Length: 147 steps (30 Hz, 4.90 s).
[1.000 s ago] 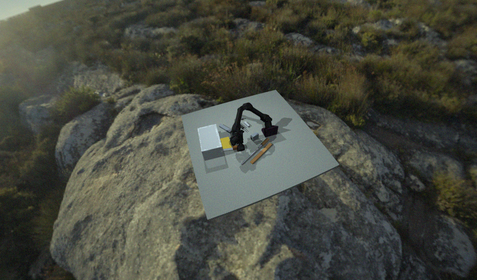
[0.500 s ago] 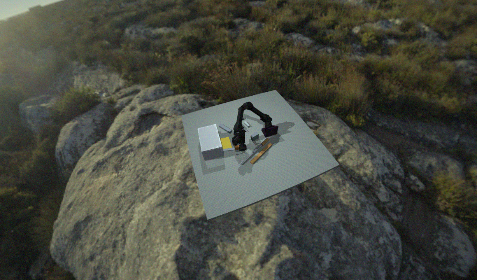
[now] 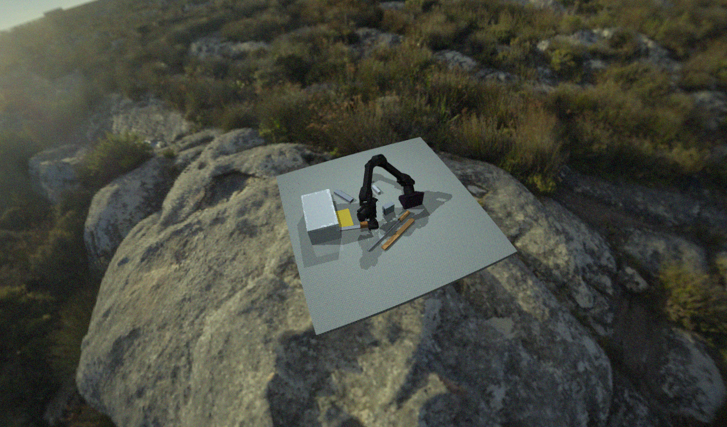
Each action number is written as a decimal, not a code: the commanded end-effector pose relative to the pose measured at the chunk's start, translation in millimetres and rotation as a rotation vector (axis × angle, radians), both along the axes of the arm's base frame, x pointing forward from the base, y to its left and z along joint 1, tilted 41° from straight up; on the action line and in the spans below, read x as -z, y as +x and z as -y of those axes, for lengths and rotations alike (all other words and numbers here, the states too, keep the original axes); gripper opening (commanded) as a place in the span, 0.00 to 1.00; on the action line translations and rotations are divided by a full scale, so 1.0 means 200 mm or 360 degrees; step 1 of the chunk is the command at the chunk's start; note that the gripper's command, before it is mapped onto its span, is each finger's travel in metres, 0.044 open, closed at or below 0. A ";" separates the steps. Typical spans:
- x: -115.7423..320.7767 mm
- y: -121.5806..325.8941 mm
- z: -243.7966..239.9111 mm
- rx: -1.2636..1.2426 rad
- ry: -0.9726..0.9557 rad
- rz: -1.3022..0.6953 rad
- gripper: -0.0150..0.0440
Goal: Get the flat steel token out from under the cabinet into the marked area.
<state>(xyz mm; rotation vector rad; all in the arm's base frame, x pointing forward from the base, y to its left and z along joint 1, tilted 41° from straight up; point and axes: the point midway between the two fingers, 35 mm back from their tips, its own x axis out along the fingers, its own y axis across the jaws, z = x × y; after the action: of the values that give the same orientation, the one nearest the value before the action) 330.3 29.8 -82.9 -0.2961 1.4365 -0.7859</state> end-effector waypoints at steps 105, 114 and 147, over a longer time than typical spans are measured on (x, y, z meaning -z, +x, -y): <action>0.09 -0.32 -0.16 -0.0004 -0.0003 -0.0025 0.57; 0.09 -0.32 -0.16 -0.0007 0.0003 -0.0020 0.71; 0.10 -0.32 -0.15 -0.0002 0.0007 -0.0005 0.35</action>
<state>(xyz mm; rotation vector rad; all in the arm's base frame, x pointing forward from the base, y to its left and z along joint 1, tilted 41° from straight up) 266.4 60.1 -103.1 -0.2974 1.4418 -0.7821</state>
